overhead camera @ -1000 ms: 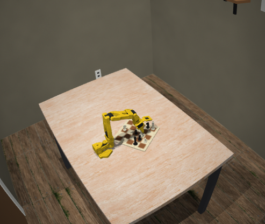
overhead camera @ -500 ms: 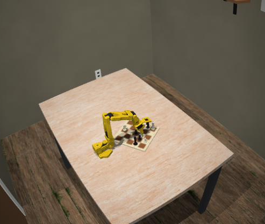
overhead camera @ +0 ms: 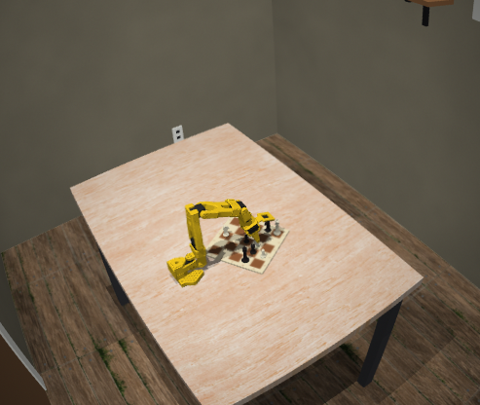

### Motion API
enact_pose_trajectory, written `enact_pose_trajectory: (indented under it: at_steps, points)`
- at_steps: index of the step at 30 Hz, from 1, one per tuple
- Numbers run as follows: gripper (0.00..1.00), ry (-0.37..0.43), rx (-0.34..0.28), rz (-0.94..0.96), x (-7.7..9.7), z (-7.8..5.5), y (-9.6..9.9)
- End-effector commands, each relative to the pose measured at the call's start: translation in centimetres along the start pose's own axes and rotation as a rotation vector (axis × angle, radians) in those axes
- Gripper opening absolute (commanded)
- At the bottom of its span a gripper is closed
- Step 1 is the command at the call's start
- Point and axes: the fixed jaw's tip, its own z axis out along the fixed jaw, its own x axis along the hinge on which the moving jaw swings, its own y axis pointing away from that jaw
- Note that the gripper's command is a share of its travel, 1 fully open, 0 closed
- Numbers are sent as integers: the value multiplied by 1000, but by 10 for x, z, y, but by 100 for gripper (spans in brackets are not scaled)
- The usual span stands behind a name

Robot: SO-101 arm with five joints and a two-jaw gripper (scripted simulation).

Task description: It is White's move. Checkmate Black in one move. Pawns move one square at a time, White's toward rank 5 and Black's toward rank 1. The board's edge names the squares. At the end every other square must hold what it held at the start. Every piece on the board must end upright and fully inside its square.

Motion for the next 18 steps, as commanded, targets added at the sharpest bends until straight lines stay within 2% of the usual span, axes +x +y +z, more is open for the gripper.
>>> enact_pose_trajectory:
  at_steps: [1, 18]
  points:
    - [12, 2, -3, 3, 0, -1, 2]
    - [12, 1, -2, 3, -2, -4, 1]
